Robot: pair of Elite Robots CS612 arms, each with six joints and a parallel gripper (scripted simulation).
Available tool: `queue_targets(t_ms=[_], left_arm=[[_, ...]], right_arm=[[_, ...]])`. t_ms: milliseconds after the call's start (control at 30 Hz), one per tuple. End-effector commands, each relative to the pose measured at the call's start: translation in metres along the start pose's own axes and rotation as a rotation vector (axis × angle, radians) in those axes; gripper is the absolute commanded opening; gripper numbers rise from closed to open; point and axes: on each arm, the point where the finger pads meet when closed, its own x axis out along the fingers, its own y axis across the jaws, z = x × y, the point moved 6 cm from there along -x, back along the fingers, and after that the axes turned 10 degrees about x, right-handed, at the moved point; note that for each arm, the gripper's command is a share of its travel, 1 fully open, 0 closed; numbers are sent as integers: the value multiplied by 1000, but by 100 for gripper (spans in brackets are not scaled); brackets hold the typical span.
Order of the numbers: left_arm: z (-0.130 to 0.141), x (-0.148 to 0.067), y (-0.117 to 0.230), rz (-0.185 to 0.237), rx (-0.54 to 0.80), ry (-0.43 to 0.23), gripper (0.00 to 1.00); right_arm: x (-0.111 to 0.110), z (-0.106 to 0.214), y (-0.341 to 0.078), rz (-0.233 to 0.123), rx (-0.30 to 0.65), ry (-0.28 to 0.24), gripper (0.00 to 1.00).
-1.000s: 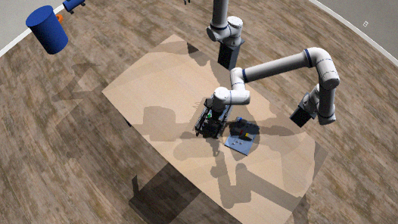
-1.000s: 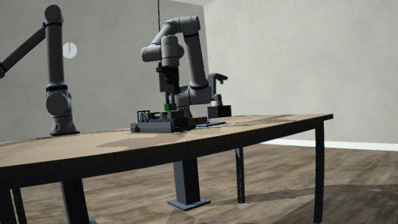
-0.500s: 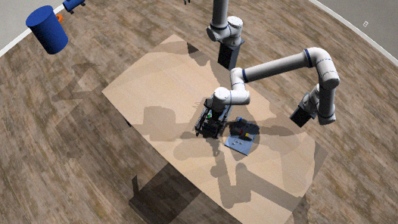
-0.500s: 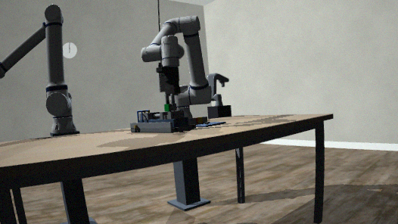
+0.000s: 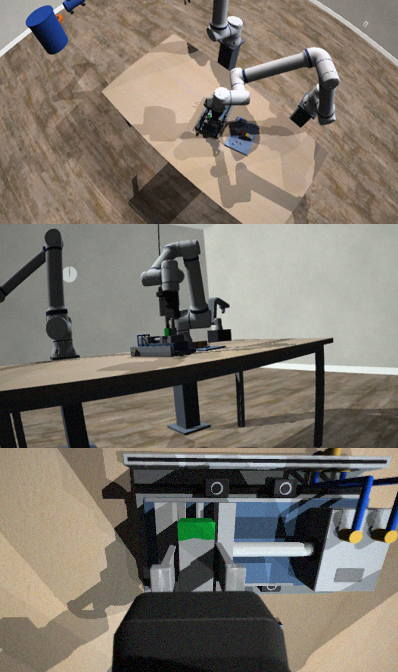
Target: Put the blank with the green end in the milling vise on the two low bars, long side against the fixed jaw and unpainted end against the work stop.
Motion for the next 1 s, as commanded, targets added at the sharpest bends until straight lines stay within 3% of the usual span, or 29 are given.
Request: queue_targets(t_ms=[0, 967], left_arm=[[0, -1, 0, -1, 0, 2, 0], [0, 1, 0, -1, 0, 2, 0]], right_arm=[[-1, 1, 0, 0, 0, -2, 100], [-1, 1, 0, 0, 0, -2, 100]])
